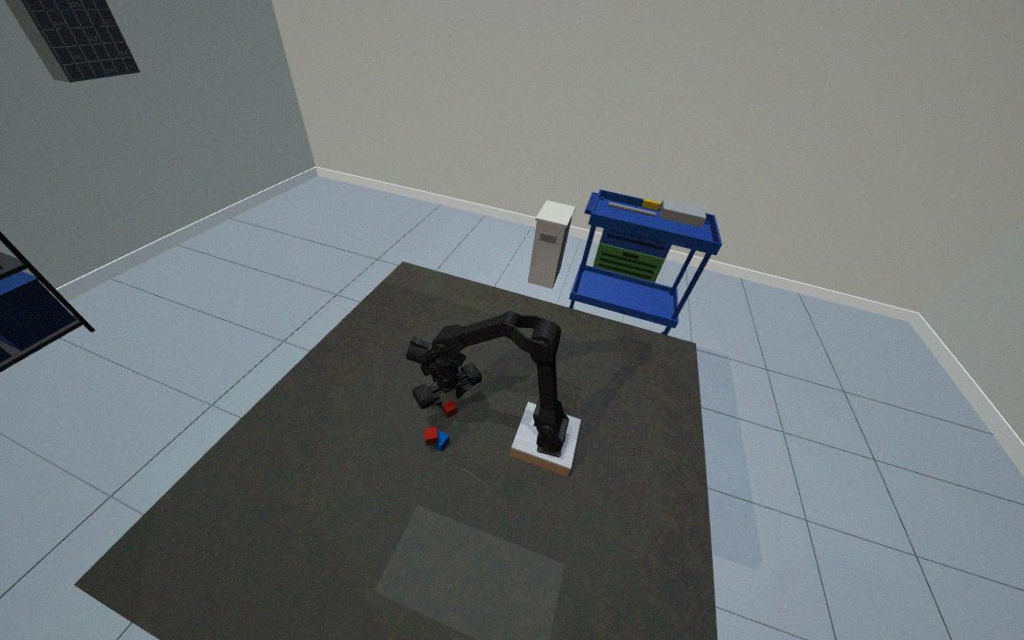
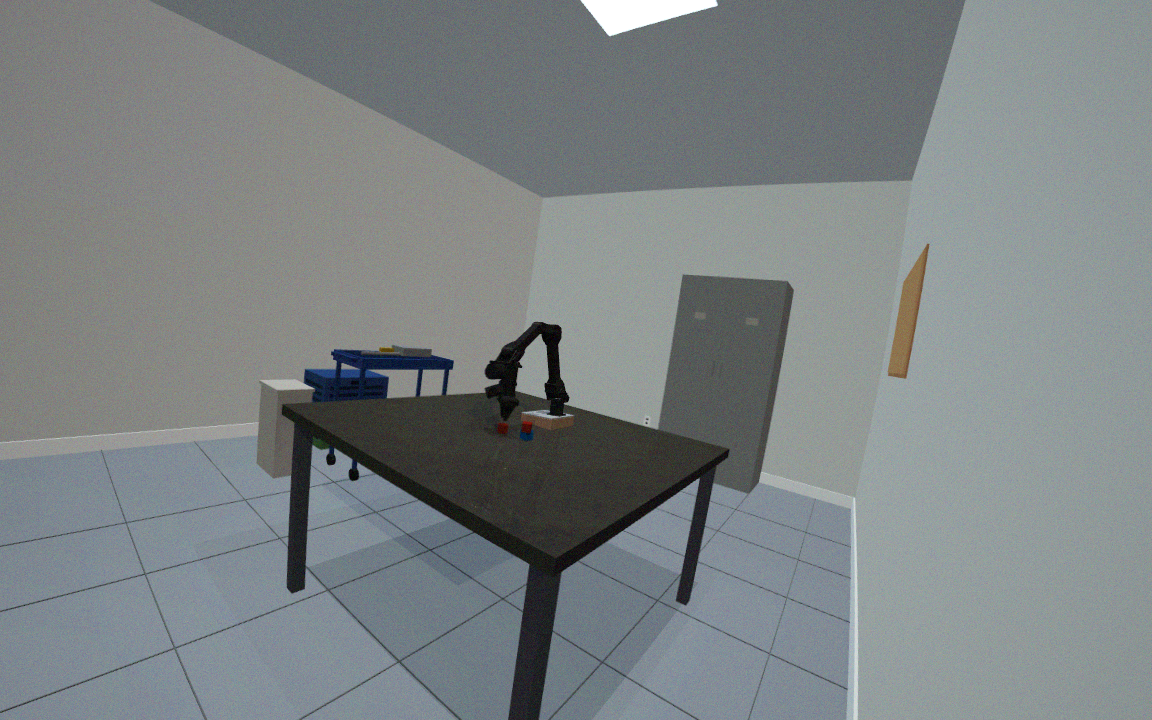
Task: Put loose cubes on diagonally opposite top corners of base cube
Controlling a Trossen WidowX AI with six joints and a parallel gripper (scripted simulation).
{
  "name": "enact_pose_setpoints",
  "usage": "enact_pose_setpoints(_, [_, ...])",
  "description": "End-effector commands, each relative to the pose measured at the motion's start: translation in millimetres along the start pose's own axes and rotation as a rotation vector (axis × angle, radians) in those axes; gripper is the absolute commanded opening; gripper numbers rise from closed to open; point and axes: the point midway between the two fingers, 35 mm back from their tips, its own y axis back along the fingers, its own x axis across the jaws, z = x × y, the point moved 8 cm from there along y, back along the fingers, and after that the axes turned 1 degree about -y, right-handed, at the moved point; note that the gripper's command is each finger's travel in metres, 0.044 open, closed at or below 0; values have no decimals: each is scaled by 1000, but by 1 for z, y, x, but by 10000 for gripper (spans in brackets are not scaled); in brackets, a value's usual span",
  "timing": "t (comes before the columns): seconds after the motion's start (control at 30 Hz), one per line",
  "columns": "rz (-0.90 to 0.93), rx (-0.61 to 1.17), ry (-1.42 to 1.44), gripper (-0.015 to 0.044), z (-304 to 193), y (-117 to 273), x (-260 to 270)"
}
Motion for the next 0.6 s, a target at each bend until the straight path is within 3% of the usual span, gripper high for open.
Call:
enact_pose_setpoints(0.0, [-5, 4, 4, 265, 0, -6, 0])
enact_pose_setpoints(0.57, [-5, 4, 4, 265, -1, -33, -1])
